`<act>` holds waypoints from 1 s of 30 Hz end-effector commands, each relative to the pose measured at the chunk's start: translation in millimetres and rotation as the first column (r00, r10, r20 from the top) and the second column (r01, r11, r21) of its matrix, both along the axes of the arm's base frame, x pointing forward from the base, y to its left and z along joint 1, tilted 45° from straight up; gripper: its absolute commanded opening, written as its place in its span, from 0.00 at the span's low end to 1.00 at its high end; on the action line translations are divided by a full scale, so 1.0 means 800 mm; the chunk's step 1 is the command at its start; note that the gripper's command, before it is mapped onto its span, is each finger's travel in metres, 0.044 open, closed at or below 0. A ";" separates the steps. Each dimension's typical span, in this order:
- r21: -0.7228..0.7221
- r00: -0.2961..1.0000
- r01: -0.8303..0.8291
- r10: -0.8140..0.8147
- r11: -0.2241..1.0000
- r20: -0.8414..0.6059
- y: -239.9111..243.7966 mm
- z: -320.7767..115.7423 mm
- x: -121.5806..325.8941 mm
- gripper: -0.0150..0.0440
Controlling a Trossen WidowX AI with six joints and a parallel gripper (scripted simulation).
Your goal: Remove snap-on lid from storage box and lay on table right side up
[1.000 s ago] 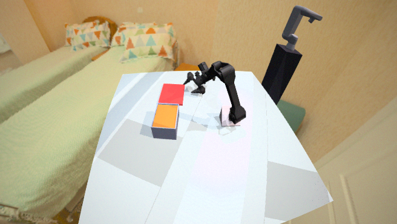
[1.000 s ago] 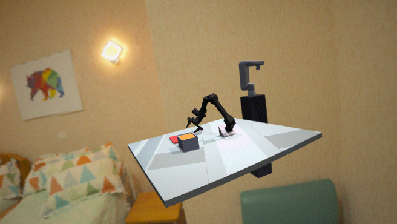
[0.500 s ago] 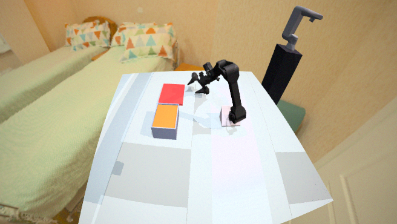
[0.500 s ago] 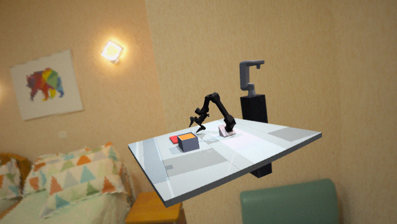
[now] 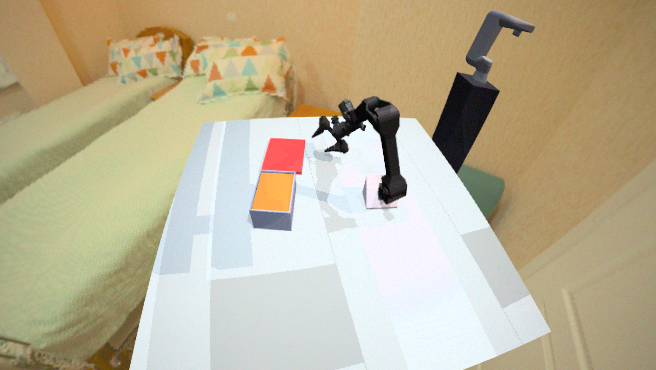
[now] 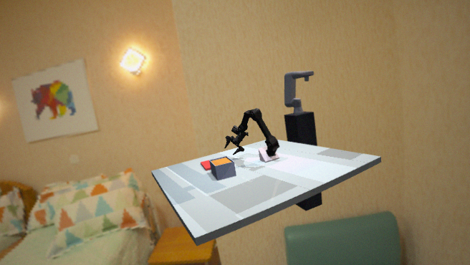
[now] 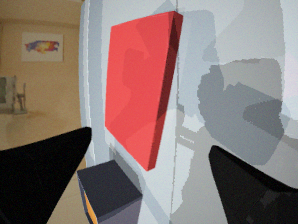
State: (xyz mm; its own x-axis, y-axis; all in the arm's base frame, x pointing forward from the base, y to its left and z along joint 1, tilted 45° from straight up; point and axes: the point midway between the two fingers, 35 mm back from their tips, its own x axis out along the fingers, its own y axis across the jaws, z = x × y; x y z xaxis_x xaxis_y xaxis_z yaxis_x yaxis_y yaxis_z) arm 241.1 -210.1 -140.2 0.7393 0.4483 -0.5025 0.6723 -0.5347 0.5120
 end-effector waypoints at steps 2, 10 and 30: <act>-0.016 1.000 -0.001 0.001 1.000 0.003 -0.014 0.011 -0.003 1.00; -0.016 1.000 -0.001 0.001 1.000 0.002 -0.028 0.024 -0.009 1.00; -0.017 1.000 -0.001 0.001 1.000 0.000 -0.057 0.056 -0.024 1.00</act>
